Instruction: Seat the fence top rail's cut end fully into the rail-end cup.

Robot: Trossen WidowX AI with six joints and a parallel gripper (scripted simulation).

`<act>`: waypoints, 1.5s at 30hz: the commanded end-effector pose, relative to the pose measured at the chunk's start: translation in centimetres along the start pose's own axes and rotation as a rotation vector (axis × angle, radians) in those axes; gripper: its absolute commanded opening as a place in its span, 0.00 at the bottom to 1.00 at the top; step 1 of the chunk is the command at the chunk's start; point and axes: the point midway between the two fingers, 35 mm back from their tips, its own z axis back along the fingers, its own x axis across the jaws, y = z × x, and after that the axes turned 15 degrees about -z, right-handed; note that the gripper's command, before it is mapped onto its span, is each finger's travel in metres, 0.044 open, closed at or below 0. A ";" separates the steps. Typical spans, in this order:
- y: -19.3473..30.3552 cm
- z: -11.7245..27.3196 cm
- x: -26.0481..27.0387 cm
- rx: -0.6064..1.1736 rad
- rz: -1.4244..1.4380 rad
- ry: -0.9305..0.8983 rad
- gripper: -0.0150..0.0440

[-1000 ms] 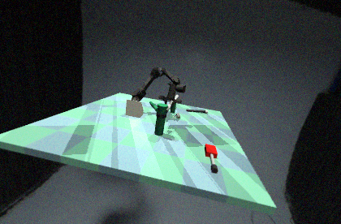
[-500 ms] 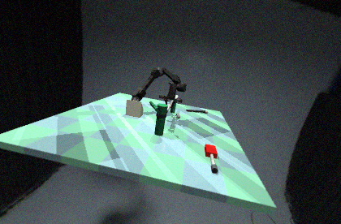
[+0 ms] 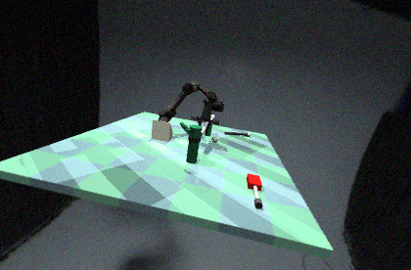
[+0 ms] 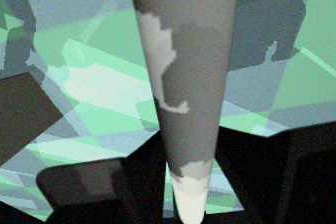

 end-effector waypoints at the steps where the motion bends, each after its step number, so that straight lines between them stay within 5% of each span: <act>1: 0.7 0.2 -0.1 0.016 -0.002 0.008 0.25; 45: 0.0 0.0 0.0 -0.001 0.000 0.000 0.25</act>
